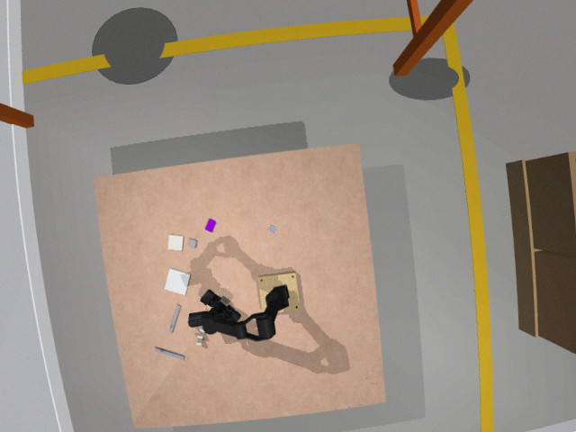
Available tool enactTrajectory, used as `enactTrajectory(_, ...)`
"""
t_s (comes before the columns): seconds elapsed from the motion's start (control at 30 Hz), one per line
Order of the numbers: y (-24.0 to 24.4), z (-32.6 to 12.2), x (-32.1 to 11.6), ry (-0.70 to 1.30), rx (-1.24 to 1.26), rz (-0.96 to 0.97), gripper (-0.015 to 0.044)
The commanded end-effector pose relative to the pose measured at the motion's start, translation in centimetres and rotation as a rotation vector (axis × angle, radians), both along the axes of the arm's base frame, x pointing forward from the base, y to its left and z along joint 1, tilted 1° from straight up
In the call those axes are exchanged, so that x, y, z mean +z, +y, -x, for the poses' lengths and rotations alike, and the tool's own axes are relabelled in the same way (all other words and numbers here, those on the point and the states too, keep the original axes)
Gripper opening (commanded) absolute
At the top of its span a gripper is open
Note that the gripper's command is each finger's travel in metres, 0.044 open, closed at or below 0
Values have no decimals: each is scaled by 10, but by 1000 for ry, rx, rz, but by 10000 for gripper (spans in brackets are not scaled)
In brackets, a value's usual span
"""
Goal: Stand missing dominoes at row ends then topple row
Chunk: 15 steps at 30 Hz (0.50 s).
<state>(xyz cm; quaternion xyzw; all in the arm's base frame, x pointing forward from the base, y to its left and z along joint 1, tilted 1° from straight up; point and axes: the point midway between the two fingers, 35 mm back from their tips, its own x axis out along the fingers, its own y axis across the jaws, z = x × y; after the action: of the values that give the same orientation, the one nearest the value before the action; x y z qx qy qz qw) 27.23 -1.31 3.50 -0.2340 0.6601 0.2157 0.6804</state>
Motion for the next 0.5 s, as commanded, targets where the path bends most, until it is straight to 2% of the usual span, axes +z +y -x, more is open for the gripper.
enactTrajectory(0.0,0,0,-1,3,1,-1,317)
enactTrajectory(0.17,0,0,-1,3,1,-1,440)
enactTrajectory(0.3,0,-2,8,3,0,0,440)
enactTrajectory(0.47,1,-4,79,2,-7,8,440)
